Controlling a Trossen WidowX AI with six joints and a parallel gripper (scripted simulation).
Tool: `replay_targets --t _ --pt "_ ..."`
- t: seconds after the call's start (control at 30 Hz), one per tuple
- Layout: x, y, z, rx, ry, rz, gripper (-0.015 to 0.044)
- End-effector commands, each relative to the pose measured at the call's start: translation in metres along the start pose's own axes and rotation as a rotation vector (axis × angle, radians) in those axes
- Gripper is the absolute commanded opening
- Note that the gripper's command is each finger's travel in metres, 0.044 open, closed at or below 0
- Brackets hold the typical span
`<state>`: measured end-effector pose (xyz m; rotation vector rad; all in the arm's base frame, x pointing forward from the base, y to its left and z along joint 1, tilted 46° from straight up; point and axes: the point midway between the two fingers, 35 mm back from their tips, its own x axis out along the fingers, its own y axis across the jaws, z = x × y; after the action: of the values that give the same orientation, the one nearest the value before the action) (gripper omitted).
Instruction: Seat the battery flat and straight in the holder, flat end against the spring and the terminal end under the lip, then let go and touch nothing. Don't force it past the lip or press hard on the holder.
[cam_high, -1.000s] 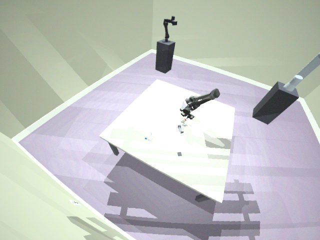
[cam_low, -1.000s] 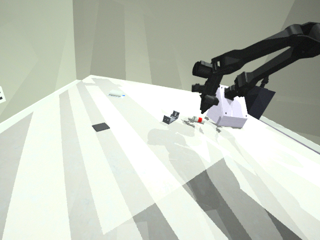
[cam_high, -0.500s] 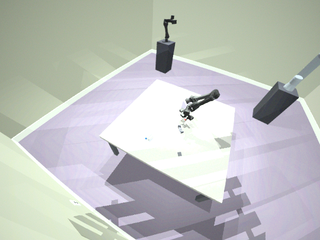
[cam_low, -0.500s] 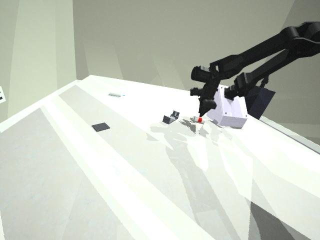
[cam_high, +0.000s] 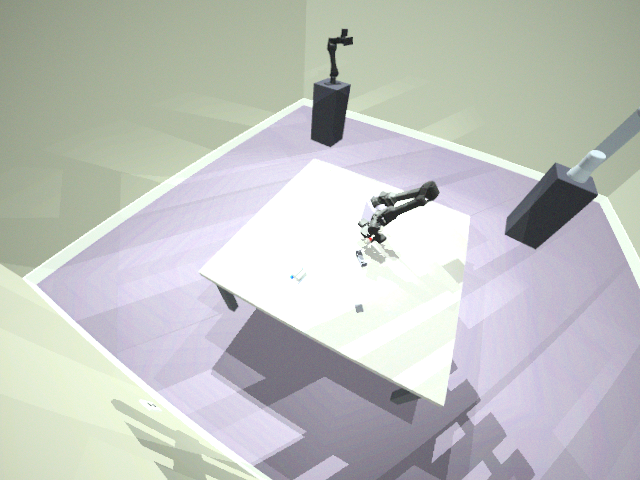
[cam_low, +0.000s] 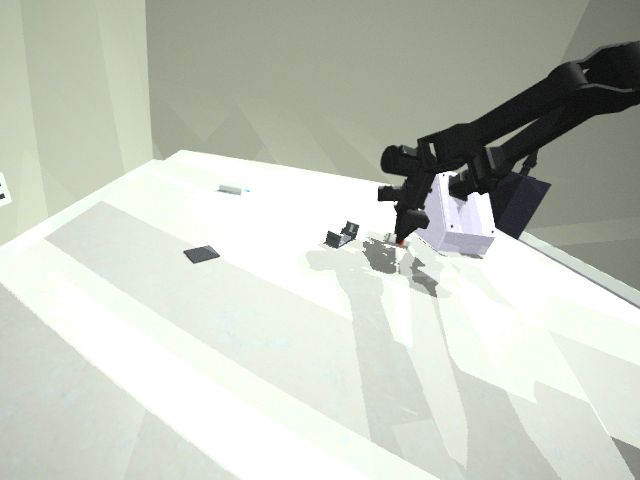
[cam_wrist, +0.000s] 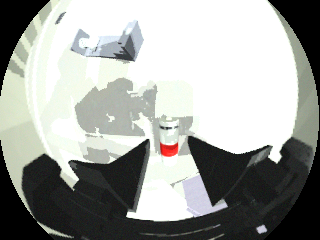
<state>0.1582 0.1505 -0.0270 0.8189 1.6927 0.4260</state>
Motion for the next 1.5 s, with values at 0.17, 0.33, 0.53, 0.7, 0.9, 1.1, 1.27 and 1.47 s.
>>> replay_targets --t 0.17,0.33,0.53,0.7,0.9,1.1,1.27,1.47 --pt "0.009 0.000 -0.003 0.007 0.008 0.005 0.0212" --pt "0.009 0.000 -0.003 0.007 0.008 0.005 0.0101" --pt "0.009 0.000 -0.003 0.007 0.008 0.005 0.0077" --pt "-0.004 -0.001 -0.001 0.007 0.006 0.000 0.0077" --pt "-0.037 0.000 -0.001 0.006 0.006 0.002 0.0077" --pt "-0.043 0.005 0.007 0.130 0.007 0.002 0.0077" --pt "-0.048 0.016 0.025 0.379 0.007 0.001 0.0077" --pt "-0.053 0.028 0.047 0.678 0.007 0.000 0.0077"
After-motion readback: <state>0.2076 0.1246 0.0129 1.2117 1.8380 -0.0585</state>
